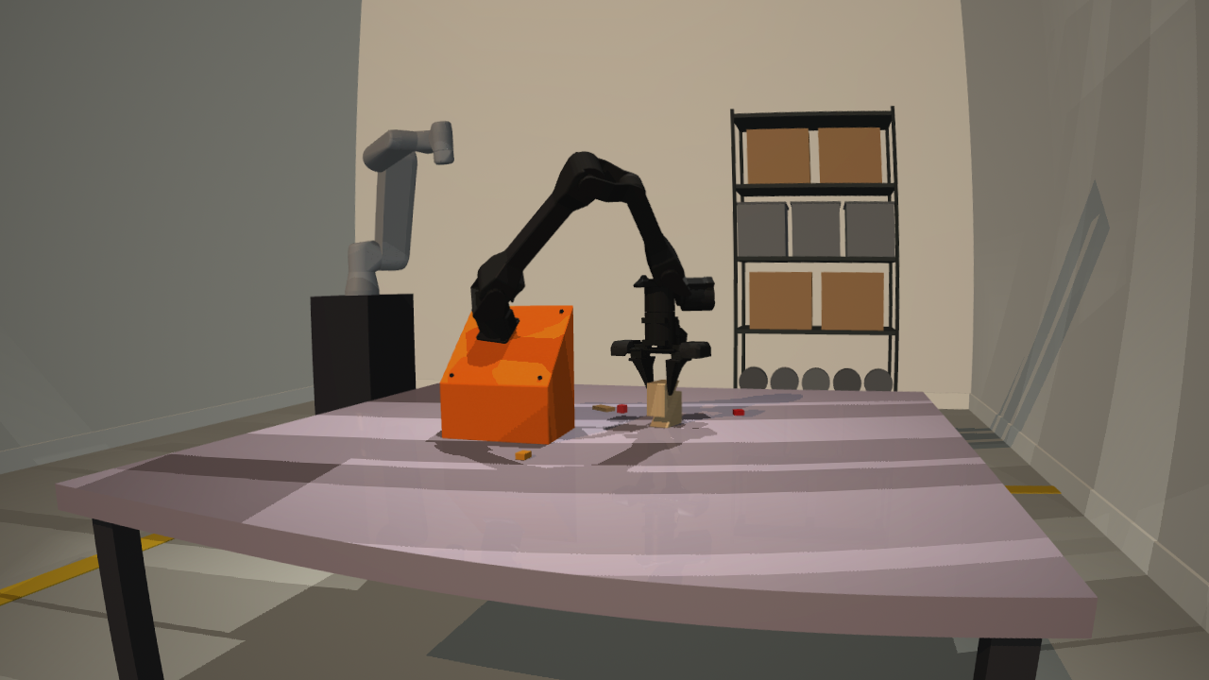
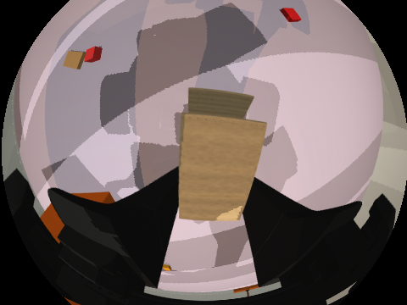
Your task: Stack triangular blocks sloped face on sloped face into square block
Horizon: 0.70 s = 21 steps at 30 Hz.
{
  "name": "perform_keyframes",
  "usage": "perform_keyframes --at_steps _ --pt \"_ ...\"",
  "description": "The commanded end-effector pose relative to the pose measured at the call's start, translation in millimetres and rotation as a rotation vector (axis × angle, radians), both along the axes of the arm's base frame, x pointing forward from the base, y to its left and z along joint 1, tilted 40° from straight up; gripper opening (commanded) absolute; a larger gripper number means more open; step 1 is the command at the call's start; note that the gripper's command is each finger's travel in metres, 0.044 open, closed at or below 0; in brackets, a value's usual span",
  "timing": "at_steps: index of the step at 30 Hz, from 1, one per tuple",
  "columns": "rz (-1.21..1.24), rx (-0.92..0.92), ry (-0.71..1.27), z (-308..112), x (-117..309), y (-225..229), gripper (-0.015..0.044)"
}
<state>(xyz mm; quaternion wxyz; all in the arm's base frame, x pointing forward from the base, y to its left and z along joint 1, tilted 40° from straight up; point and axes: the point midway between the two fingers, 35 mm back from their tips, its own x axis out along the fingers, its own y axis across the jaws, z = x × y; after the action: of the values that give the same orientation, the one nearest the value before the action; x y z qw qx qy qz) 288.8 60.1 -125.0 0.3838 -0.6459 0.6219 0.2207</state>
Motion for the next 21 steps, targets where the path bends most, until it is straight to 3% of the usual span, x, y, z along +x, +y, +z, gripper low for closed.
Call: perform_keyframes --at_steps 1,21 --pt "0.005 -0.004 0.002 -3 1 -1 0.0" --pt "0.005 -0.005 0.001 -15 4 -5 0.0"
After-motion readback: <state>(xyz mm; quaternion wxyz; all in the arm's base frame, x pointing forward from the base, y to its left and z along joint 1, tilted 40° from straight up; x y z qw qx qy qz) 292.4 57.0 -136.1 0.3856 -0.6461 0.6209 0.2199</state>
